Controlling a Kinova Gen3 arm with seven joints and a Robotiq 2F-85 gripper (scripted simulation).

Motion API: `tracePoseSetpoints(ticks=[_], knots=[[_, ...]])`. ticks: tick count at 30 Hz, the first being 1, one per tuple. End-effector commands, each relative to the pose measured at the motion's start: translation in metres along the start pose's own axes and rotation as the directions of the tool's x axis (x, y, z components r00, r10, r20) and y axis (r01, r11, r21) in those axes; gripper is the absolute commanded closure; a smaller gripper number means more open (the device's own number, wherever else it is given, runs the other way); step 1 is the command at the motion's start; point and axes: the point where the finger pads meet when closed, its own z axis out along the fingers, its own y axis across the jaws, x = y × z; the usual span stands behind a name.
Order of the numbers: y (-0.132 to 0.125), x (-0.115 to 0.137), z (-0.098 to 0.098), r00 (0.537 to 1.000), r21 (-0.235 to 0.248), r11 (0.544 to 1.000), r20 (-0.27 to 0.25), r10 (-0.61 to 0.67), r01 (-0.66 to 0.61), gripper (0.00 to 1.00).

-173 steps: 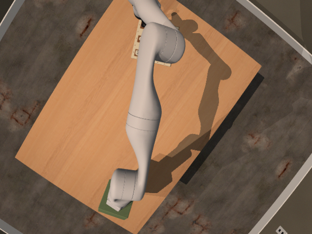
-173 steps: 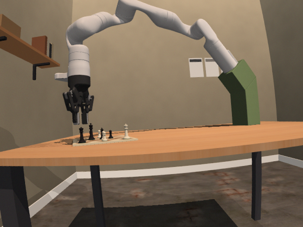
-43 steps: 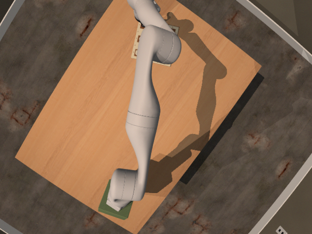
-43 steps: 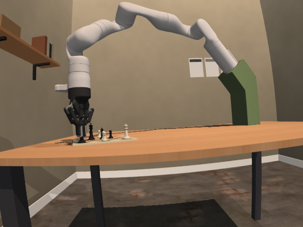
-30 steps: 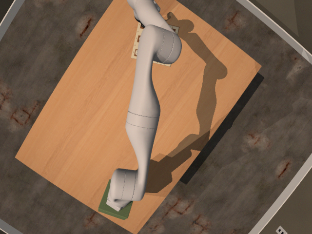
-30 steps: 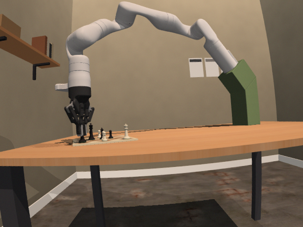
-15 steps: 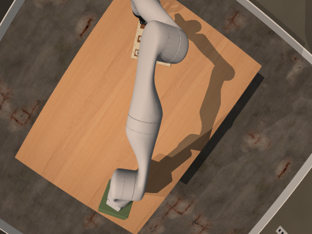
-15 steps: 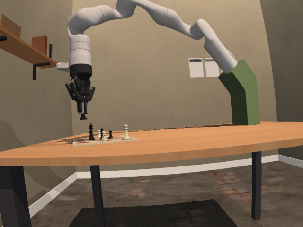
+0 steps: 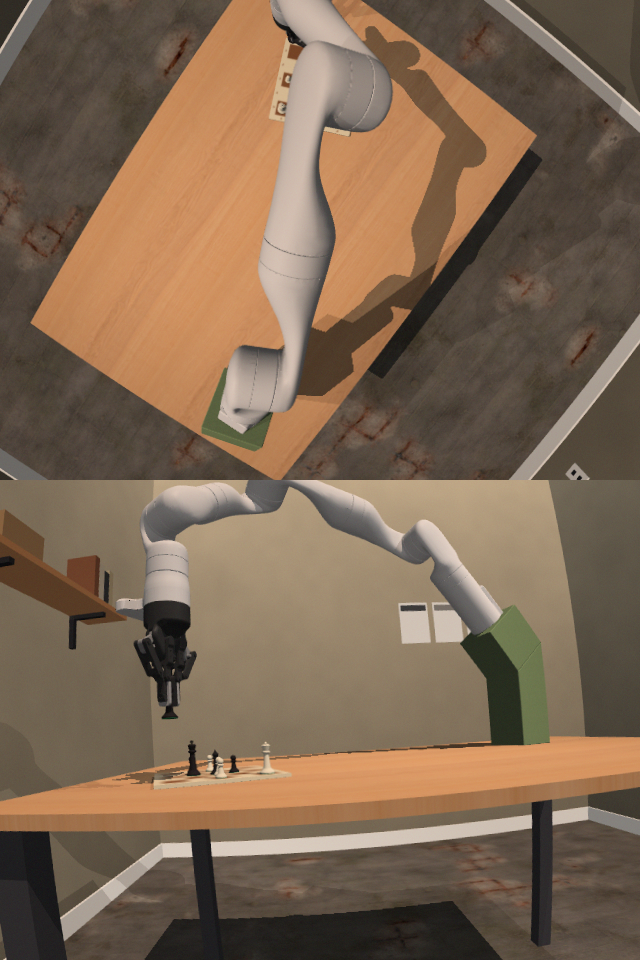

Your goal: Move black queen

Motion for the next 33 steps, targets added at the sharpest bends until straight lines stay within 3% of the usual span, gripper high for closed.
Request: tracePoseSetpoints(ticks=[1,12,27,33], knots=[[0.017,0.018,-0.001,1.000,-0.002,1.000,-0.004,0.015,-0.015,1.00],[0.088,0.076,-0.003,0.998,0.000,0.998,-0.007,0.062,-0.062,1.00],[0.089,0.077,-0.003,0.998,0.000,0.998,-0.007,0.062,-0.062,1.00],[0.089,0.077,0.007,0.998,-0.001,0.998,-0.006,0.062,-0.062,1.00]])
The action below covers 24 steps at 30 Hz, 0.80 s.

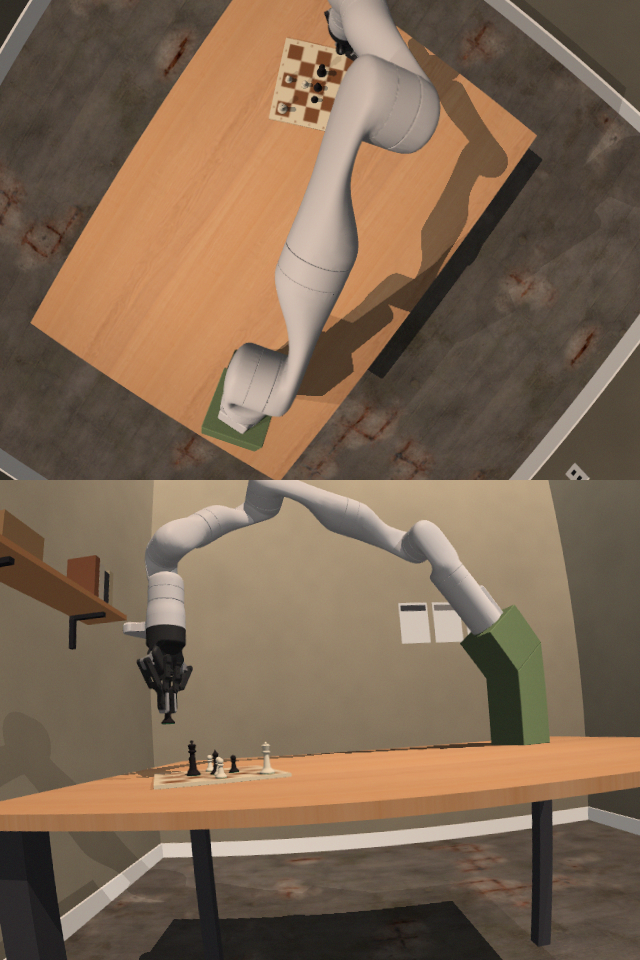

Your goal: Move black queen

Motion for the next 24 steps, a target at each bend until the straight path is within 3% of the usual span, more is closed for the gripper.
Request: tracePoseSetpoints(ticks=[1,5,18,24], knots=[[0.000,-0.001,0.008,1.000,-0.001,1.000,0.002,0.000,0.000,1.00],[0.000,-0.001,0.016,1.000,-0.001,1.000,0.002,0.000,0.000,1.00],[0.000,0.000,0.075,1.000,-0.001,1.000,0.002,0.000,0.000,1.00],[0.000,0.000,0.086,1.000,-0.001,1.000,0.002,0.000,0.000,1.00]])
